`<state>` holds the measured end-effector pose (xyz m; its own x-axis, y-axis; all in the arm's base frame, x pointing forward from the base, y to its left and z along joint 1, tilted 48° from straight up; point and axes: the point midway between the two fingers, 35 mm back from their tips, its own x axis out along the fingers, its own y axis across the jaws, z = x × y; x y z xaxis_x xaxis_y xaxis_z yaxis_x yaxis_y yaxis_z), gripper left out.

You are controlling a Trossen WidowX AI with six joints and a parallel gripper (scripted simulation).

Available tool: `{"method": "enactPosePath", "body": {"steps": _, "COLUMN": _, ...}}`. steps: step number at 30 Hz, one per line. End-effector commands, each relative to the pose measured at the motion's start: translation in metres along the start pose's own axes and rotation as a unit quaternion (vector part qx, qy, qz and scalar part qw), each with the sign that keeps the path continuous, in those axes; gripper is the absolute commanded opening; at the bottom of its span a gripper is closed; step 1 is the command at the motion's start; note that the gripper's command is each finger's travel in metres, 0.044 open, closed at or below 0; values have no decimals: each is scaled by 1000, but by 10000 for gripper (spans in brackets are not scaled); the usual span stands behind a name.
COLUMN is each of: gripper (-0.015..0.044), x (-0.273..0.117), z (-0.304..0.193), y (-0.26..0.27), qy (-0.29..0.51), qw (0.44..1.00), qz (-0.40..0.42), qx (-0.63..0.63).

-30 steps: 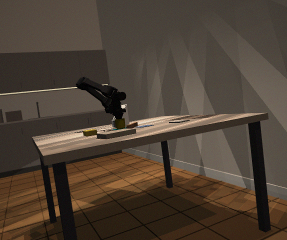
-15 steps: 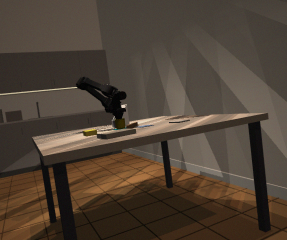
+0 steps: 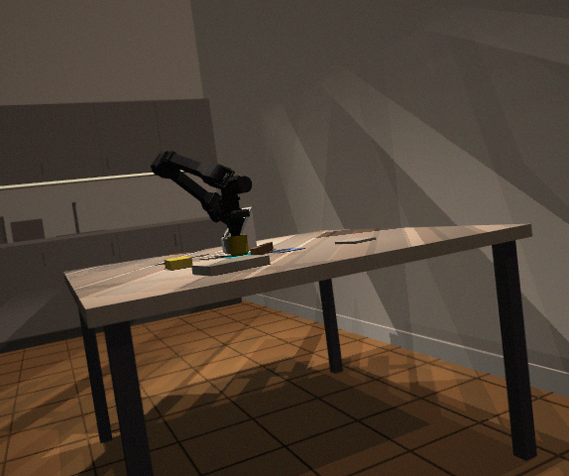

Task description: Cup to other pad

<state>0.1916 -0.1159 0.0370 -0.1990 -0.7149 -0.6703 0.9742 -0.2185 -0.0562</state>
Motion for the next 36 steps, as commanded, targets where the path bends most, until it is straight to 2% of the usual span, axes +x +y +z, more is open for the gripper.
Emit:
{"method": "enactPosePath", "body": {"steps": 1, "gripper": 147, "x": -6, "z": 0, "y": 1, "qy": 2, "qw": 1000, "qz": 3, "qx": 5}}
{"method": "enactPosePath", "body": {"steps": 24, "gripper": 147, "x": -31, "z": -1, "y": -2, "qy": 0, "qw": 1000, "qz": 3, "qx": 3}}
{"method": "enactPosePath", "body": {"steps": 35, "gripper": 435, "x": -30, "z": -1, "y": -1, "qy": -2, "qw": 1000, "qz": 0, "qx": -2}}
{"method": "enactPosePath", "body": {"steps": 36, "gripper": 440, "x": -33, "z": -2, "y": -1, "qy": -1, "qw": 1000, "qz": 1, "qx": -2}}
